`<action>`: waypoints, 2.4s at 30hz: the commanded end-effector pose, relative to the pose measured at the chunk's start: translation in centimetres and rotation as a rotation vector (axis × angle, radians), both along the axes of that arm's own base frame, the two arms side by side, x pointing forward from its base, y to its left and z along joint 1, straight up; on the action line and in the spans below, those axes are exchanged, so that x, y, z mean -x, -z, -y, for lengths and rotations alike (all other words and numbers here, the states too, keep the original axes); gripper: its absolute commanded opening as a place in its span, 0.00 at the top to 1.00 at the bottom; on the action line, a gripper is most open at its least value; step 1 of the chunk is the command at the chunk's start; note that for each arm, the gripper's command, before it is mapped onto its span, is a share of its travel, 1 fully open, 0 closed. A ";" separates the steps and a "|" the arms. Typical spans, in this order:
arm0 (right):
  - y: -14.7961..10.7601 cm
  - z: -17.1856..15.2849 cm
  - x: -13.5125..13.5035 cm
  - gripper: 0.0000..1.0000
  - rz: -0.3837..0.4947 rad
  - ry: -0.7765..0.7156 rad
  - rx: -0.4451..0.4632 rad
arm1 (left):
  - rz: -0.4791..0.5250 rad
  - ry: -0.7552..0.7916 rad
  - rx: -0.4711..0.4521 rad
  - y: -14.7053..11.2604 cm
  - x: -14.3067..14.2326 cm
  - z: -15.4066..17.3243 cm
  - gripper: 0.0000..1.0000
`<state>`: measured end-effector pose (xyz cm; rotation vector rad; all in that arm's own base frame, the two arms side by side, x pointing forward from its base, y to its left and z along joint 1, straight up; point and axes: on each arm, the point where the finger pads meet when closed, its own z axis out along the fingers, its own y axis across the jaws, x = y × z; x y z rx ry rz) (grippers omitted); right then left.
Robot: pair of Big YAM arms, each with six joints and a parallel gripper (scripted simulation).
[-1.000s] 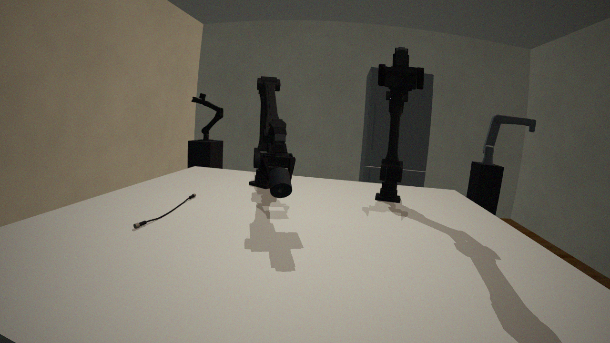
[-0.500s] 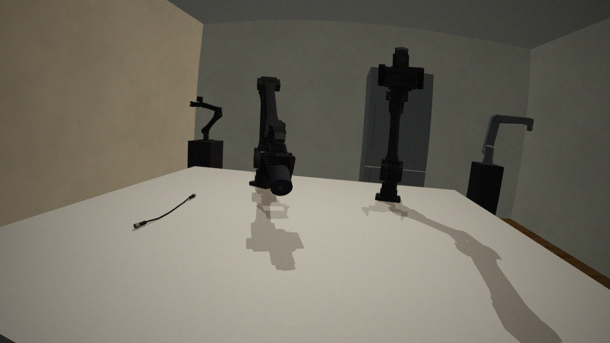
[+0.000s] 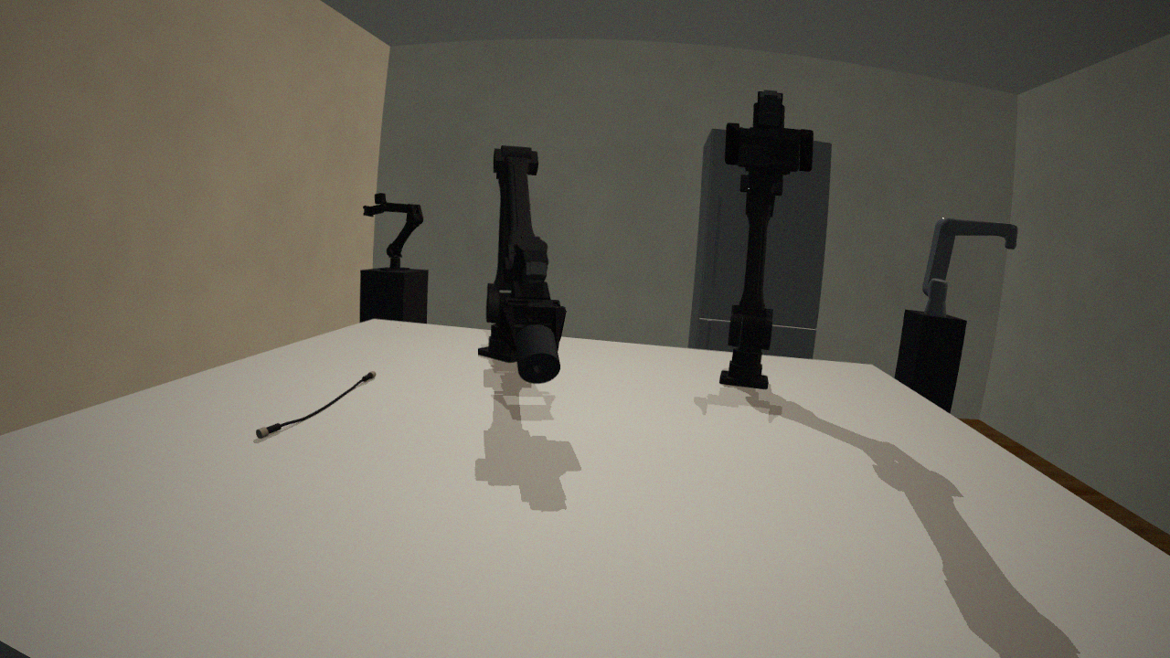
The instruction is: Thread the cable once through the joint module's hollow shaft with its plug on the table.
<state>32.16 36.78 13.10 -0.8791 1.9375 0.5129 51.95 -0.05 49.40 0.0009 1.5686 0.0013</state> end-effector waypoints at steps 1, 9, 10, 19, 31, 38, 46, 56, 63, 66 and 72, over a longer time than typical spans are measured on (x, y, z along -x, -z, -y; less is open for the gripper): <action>-6.9 -2.6 -1.8 0.30 0.123 -0.005 -0.139 | 0.019 -0.010 0.008 -1.3 -0.2 -0.5 0.00; -5.2 -2.2 -1.5 0.30 0.111 -0.005 -0.126 | 0.019 -0.010 0.008 -1.3 -0.2 -0.5 0.00; -5.3 -2.3 -1.6 0.30 0.113 -0.005 -0.128 | 0.019 -0.010 0.008 -1.3 -0.2 -0.5 0.00; -4.9 -2.5 -1.7 0.30 0.117 -0.005 -0.132 | 0.019 -0.010 0.008 -1.3 -0.2 -0.5 0.00; -3.0 -2.3 -1.5 0.30 0.109 -0.005 -0.124 | 0.019 -0.010 0.008 -1.3 -0.2 -0.5 0.00; -3.3 -2.7 -1.9 0.30 0.119 -0.005 -0.135 | 0.019 -0.010 0.008 -1.3 -0.2 -0.5 0.00; -2.3 -2.6 -1.8 0.30 0.116 -0.005 -0.132 | 0.019 -0.010 0.008 -1.3 -0.2 -0.5 0.00; -1.6 -2.8 -1.9 0.30 0.119 -0.005 -0.135 | 0.019 -0.010 0.008 -1.3 -0.2 -0.5 0.00; -0.7 -2.7 -1.9 0.30 0.116 -0.005 -0.132 | 0.019 -0.010 0.008 -1.3 -0.2 -0.5 0.00; 0.4 -2.3 -1.5 0.30 0.106 -0.005 -0.120 | 0.019 -0.010 0.008 -1.3 -0.2 -0.5 0.00; 0.0 -2.8 -1.9 0.30 0.117 -0.005 -0.133 | 0.019 -0.010 0.008 -1.3 -0.2 -0.5 0.00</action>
